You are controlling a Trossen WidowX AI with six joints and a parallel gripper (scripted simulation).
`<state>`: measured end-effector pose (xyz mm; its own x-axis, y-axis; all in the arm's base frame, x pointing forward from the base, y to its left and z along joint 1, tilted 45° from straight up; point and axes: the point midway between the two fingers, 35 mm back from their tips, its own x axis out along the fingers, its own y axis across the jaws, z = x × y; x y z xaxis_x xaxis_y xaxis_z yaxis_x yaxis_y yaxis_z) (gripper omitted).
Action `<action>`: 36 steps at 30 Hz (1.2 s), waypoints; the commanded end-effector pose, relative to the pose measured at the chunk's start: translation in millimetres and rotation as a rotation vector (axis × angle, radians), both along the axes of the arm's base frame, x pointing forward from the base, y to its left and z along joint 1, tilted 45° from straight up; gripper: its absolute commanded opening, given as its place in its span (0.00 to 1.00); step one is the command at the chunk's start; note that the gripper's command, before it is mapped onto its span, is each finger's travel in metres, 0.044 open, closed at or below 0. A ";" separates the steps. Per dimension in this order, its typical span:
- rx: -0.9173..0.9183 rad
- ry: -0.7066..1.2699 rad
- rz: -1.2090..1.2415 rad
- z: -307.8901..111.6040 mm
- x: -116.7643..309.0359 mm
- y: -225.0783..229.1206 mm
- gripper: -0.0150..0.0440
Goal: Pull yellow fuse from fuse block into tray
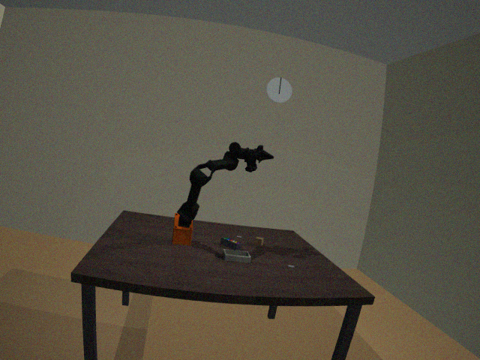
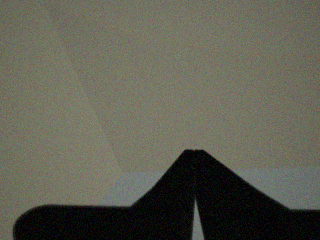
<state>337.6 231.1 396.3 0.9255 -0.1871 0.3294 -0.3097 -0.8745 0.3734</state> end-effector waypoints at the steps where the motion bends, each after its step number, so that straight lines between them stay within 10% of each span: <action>1: -0.022 0.009 -0.005 -2.0 1.6 0.6 0.30; 20: -1.823 0.812 -0.085 -217.2 83.3 -26.4 0.38; 36: -2.949 1.198 0.671 -354.6 42.6 -122.3 0.38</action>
